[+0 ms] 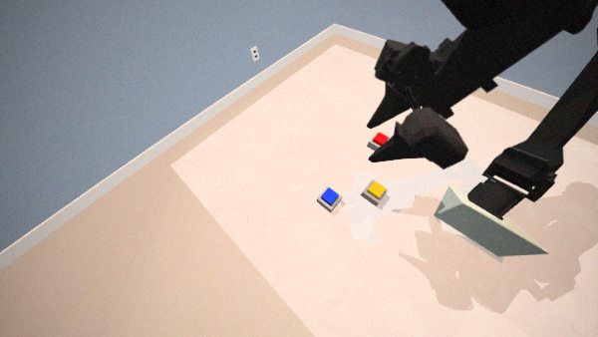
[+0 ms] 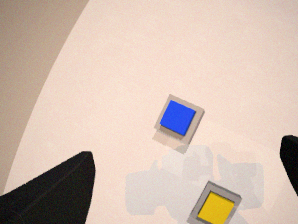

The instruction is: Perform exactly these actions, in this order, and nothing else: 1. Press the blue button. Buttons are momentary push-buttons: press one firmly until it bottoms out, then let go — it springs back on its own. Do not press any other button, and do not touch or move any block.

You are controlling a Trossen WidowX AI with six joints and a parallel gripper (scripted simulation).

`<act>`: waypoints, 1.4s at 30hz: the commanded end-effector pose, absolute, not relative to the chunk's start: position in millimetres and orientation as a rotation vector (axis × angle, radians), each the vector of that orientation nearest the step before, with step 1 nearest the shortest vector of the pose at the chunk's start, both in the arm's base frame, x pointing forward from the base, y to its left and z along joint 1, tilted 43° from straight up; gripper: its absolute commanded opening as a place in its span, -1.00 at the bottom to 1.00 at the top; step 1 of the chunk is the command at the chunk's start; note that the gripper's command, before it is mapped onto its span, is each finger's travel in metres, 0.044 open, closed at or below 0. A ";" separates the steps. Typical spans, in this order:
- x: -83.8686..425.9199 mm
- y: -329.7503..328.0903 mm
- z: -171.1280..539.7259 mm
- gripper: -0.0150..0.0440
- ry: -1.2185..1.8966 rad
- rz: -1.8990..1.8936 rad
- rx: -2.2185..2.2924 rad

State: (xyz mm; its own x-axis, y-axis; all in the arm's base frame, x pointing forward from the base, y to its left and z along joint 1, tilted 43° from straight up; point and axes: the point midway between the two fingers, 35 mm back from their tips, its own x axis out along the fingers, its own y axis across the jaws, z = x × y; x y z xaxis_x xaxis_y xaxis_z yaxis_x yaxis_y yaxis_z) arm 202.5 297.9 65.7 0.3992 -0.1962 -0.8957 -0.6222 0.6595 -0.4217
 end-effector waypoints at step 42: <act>250.9 249.5 -89.5 -0.42 1.393 -0.426 -0.695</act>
